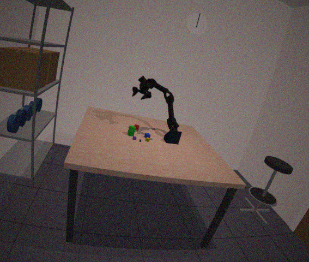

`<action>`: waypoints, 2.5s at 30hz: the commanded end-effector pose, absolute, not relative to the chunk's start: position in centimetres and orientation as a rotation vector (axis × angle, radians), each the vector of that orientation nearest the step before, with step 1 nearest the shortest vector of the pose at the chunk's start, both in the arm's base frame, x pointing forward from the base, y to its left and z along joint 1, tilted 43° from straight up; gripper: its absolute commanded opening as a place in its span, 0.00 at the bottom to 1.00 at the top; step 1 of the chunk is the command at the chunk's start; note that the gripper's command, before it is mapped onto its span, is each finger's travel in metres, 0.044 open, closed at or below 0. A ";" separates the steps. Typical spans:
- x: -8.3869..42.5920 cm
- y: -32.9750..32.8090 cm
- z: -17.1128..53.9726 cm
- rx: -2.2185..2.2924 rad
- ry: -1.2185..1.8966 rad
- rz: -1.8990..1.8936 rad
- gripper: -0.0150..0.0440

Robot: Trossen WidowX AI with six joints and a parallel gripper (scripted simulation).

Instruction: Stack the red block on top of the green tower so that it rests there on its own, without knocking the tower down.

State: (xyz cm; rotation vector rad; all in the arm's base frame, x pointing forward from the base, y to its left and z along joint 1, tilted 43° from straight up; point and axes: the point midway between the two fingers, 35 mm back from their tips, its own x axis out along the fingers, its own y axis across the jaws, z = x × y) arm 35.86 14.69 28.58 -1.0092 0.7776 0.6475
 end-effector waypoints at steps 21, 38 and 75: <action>32.0 -3.3 19.6 -0.371 1.266 -0.633 1.00; 31.8 -5.6 18.1 -0.331 1.249 -0.761 1.00; 33.0 -11.1 12.4 -0.334 1.245 -0.765 1.00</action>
